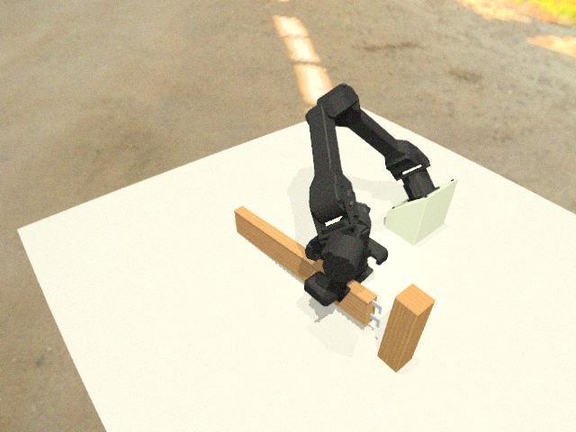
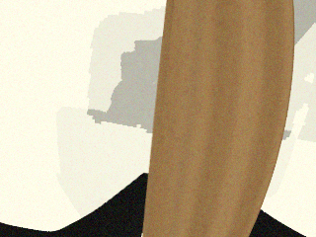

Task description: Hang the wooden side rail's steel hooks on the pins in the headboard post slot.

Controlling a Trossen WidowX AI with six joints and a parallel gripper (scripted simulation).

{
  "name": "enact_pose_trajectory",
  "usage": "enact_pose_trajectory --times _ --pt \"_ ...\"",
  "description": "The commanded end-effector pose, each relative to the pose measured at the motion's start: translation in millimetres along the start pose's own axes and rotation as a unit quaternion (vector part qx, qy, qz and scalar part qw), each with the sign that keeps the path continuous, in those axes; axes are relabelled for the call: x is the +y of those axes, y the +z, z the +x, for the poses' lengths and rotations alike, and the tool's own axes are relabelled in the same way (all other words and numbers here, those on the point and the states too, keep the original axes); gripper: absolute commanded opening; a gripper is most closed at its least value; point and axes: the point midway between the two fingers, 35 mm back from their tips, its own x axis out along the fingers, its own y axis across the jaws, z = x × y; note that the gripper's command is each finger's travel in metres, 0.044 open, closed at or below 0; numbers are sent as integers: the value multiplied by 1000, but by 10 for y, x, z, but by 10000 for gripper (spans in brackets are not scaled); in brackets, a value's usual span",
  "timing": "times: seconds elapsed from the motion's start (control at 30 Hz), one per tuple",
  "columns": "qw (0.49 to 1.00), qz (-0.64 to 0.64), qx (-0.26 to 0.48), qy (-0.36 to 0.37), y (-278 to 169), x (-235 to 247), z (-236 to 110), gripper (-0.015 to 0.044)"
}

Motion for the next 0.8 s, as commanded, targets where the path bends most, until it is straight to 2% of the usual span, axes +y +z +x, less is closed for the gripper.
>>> enact_pose_trajectory --times 0.0,0.77 --pt "1000 1 3 6 -37 22 -52 0" --pt "1000 1 3 6 -55 42 -67 0"
